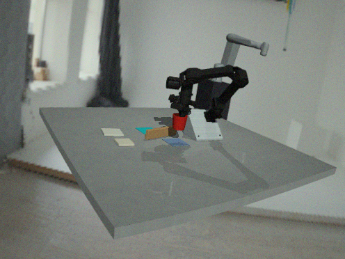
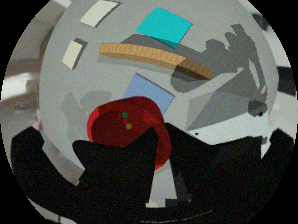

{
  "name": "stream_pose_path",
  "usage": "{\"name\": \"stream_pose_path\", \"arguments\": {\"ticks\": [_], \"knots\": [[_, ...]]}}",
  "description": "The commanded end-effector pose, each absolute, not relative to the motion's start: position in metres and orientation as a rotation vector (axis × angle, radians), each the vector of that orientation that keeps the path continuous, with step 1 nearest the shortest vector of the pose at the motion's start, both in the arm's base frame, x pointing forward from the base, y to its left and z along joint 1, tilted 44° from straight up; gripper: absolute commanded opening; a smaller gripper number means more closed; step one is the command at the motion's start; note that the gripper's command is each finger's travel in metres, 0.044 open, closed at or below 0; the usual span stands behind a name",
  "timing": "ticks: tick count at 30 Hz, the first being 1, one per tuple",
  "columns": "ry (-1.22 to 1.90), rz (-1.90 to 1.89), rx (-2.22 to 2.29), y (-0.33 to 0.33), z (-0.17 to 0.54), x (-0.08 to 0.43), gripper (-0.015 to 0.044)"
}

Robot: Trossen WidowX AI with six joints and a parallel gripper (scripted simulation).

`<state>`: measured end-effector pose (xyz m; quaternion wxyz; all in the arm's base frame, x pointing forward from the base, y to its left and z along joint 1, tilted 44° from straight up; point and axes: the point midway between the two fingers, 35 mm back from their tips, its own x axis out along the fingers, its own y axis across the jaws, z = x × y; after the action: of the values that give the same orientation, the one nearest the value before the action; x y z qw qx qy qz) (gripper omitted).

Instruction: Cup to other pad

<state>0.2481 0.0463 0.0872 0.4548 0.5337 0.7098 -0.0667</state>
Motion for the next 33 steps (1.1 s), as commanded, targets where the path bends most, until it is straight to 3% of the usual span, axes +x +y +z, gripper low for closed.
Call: {"name": "stream_pose_path", "arguments": {"ticks": [1, 33], "knots": [[1.751, -0.165, 1.318, 0.046, 0.087, 0.248, 0.0], [1.749, -0.166, 1.311, 0.013, 0.056, 0.266, 0.0]]}}
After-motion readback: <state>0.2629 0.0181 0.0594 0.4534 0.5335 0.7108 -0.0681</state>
